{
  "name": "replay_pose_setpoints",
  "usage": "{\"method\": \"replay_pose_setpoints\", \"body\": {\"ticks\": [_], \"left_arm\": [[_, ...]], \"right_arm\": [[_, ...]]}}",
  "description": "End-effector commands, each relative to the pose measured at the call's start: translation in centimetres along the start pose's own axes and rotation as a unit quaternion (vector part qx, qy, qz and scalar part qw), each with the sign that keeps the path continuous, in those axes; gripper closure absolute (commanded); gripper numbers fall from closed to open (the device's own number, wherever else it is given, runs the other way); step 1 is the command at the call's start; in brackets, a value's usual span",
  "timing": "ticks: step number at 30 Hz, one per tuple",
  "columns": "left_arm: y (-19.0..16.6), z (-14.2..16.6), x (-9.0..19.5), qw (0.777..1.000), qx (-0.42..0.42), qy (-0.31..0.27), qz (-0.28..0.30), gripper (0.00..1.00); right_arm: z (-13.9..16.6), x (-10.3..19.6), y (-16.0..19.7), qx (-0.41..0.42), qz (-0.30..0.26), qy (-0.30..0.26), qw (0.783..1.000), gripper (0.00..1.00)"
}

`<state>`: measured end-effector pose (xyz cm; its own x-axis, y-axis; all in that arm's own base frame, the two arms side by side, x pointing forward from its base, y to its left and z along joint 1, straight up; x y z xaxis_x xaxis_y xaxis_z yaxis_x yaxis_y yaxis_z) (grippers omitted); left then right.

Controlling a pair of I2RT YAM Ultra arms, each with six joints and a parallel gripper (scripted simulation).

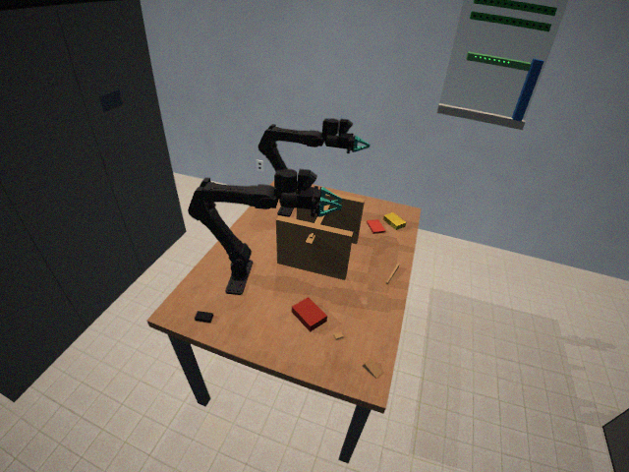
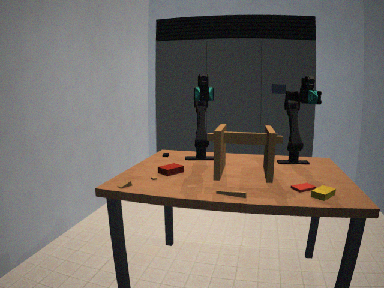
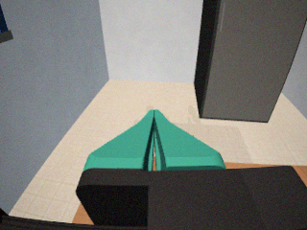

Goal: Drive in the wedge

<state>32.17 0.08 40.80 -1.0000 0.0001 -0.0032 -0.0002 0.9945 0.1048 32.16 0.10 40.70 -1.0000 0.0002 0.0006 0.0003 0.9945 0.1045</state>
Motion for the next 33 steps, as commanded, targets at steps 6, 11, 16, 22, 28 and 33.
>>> {"method": "replay_pose_setpoints", "body": {"ticks": [6,11,16,22,28,33], "left_arm": [[0.26,-3.27,1.28,0.999,-0.002,-0.048,-0.002,1.00],[0.23,-3.22,1.28,0.999,-0.002,-0.047,-0.001,1.00],[0.19,-3.01,1.26,0.999,-0.002,-0.042,-0.001,1.00],[0.18,-2.97,1.26,0.999,-0.002,-0.041,0.000,1.00],[0.18,-2.97,1.26,0.999,-0.002,-0.041,0.000,1.00],[0.18,-2.97,1.26,0.999,-0.002,-0.041,0.000,1.00]], "right_arm": [[-1.82,0.19,0.17,0.002,-0.002,-0.021,1.000,0.55],[-1.81,0.18,0.18,0.002,-0.003,-0.021,1.000,0.55],[-1.81,0.17,0.19,0.002,-0.003,-0.021,1.000,0.55],[-1.81,0.16,0.20,0.002,-0.003,-0.021,1.000,0.55],[-1.81,0.16,0.20,0.002,-0.004,-0.021,1.000,0.55],[-1.81,0.16,0.20,0.002,-0.004,-0.021,1.000,0.55]]}}
Point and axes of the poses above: on each arm, the point where the finger pads meet when closed, its own x axis back along the fingers, its own y axis across the jaws, z = x × y, the point moved 6 cm from there along x, back along the fingers, and after that the axes turned 6 degrees about -x, right-handed, at the moved point
